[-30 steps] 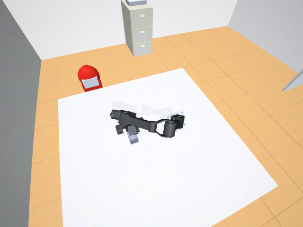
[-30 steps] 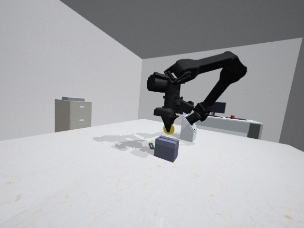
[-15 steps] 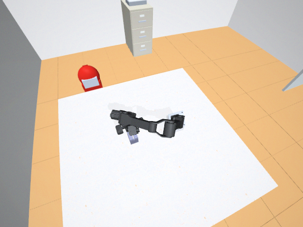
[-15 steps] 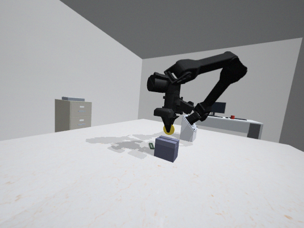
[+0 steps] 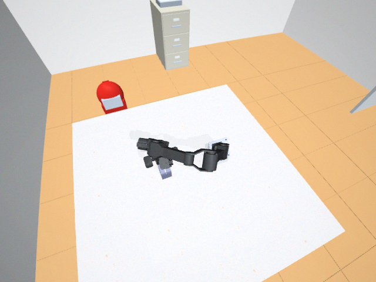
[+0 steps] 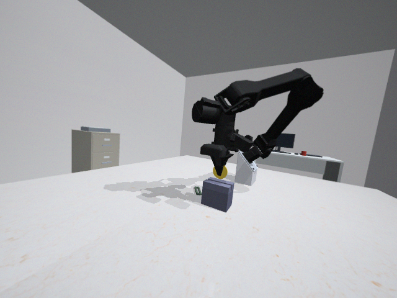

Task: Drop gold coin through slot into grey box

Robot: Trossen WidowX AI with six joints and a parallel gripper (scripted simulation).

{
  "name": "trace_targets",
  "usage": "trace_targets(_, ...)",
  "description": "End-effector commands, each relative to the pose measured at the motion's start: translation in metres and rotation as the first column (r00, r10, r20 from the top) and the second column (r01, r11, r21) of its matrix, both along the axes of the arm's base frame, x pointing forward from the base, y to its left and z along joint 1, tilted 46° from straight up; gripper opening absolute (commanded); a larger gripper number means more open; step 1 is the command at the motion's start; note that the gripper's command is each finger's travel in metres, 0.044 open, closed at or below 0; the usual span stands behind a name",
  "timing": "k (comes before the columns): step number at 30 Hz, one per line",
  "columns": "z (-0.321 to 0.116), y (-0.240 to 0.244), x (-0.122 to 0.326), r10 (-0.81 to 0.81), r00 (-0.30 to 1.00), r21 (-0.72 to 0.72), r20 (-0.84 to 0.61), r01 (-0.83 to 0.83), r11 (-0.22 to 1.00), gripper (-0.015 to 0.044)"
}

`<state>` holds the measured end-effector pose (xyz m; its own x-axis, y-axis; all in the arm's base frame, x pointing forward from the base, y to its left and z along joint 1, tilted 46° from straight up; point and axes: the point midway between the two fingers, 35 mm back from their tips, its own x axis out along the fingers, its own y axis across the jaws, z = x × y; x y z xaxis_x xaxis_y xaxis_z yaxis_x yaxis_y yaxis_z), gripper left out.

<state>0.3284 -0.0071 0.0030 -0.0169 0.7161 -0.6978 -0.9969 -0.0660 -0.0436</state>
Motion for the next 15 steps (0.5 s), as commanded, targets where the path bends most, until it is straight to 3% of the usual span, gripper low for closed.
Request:
trace_targets(1, -0.0019, 0.0024, -0.0006, -0.004, 1.0, 0.005, -0.004, 0.004, 1.0, 0.0)
trace_targets(15, -0.007, 0.0075, -0.0007, -0.004, 1.0, 0.006, -0.004, 0.004, 1.0, 0.0)
